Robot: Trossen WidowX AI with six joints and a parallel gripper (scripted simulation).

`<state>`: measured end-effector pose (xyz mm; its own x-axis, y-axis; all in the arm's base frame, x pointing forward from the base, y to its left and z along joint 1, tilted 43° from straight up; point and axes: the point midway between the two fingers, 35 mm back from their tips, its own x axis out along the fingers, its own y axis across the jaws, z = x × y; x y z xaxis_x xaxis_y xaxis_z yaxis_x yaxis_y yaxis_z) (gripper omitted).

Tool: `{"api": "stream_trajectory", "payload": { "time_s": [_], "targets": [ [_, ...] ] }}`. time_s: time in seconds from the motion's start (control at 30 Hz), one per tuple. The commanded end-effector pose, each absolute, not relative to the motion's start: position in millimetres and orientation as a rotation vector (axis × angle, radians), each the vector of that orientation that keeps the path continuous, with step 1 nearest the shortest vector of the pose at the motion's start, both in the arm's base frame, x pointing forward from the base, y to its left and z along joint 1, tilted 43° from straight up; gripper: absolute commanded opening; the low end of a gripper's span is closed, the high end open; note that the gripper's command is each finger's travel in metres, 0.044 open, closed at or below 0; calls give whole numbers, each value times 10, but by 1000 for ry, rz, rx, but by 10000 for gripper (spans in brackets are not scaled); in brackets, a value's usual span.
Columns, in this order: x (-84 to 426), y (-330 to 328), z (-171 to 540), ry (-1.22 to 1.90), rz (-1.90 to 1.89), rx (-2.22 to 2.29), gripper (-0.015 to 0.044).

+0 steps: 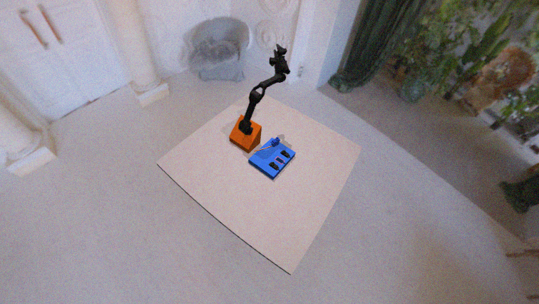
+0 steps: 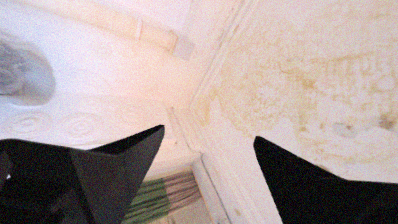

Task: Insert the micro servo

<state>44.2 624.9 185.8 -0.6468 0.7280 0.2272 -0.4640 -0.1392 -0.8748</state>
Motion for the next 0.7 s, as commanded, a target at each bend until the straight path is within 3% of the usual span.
{"api": "stream_trajectory", "payload": {
  "time_s": [0.0, 0.67],
  "targets": [
    [448, 6250, 1855, -1307, 1883, -321, 426],
    [1076, 6292, 1566, -614, 1945, -231, 440]
  ]
}}
